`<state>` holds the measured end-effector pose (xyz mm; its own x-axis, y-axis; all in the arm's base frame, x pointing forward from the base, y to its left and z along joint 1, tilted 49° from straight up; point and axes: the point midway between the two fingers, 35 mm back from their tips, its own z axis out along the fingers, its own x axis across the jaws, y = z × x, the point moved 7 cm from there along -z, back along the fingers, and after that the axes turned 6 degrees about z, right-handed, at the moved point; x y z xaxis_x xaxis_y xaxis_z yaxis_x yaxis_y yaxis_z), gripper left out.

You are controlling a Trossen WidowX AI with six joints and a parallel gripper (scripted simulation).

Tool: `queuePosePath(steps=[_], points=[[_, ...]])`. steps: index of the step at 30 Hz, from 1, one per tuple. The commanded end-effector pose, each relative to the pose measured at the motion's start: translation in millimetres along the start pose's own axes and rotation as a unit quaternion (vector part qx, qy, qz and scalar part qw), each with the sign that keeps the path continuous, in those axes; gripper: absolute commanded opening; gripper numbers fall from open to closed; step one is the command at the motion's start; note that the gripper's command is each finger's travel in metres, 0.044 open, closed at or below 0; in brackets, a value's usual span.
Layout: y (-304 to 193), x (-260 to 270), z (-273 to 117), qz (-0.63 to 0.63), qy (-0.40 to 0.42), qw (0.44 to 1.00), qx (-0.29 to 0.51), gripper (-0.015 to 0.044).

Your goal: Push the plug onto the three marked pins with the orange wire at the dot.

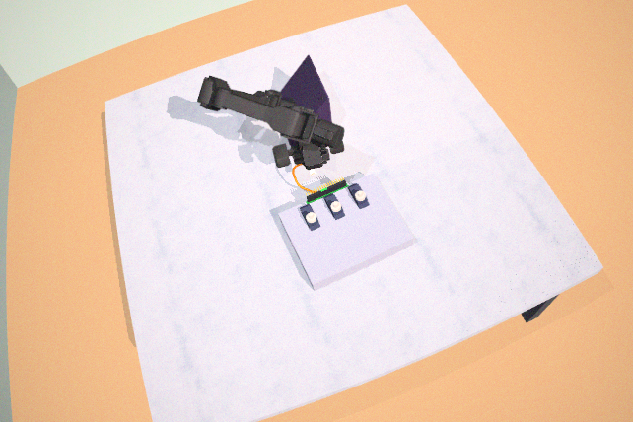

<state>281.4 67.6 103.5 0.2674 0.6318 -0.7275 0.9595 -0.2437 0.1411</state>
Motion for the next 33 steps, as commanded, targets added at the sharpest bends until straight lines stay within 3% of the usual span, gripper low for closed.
queuePosePath(steps=[1, 15, 33], points=[[-17, 1, 3, -0.068, 0.0, 0.998, 0.001, 0.0], [-23, 1, 43, -0.093, -0.002, 0.996, 0.001, 0.0], [9, 13, 43, -0.093, -0.002, 0.996, 0.0, 0.0]])
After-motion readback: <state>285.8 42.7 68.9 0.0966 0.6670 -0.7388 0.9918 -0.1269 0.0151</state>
